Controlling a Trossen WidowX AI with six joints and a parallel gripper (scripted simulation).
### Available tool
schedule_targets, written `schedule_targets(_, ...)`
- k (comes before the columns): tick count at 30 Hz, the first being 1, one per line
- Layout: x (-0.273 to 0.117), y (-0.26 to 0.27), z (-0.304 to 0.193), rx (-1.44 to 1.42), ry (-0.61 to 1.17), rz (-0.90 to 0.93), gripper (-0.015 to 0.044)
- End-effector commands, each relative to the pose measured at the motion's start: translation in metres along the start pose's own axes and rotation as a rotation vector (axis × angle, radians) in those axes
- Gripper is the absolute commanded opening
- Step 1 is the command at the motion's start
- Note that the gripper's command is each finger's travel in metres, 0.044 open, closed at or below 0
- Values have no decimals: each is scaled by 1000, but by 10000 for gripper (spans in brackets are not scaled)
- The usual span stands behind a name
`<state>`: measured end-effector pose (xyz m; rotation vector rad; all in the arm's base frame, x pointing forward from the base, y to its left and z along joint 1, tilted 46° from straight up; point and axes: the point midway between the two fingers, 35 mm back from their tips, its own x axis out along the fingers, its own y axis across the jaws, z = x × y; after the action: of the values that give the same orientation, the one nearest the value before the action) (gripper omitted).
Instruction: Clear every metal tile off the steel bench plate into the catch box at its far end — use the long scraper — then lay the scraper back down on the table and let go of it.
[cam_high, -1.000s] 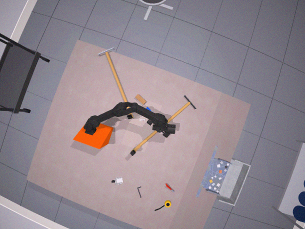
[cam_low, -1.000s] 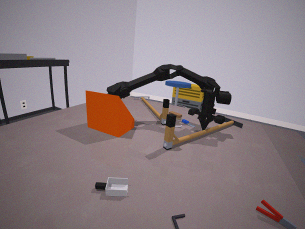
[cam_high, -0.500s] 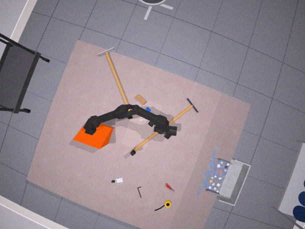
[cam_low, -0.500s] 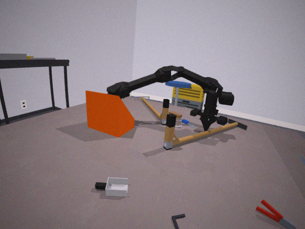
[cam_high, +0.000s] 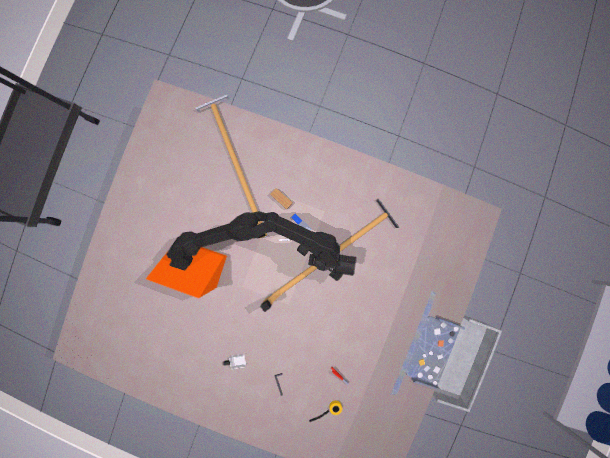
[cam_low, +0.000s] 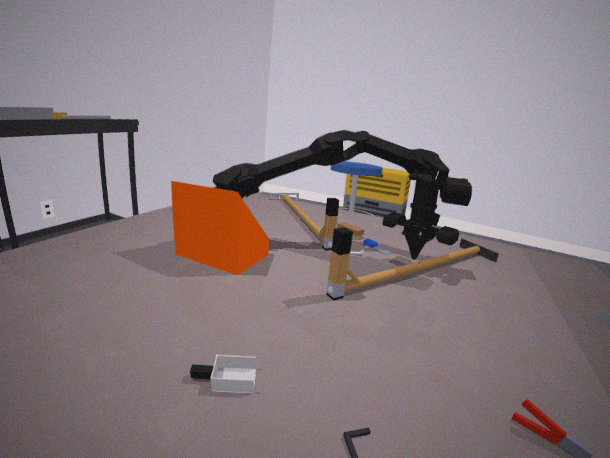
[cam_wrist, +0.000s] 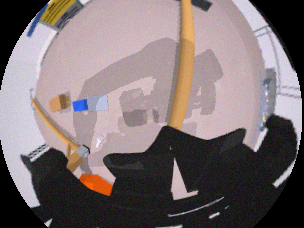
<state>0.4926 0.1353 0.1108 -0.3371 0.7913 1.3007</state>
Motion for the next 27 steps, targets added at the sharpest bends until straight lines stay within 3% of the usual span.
schedule_targets(1, -15, -1, 1, -11, -6, -8, 0)
schedule_targets(12, -45, 1, 1, -4, -13, -20, 0)
schedule_targets(27, -92, 19, 2, 393, -88, -55, 0)
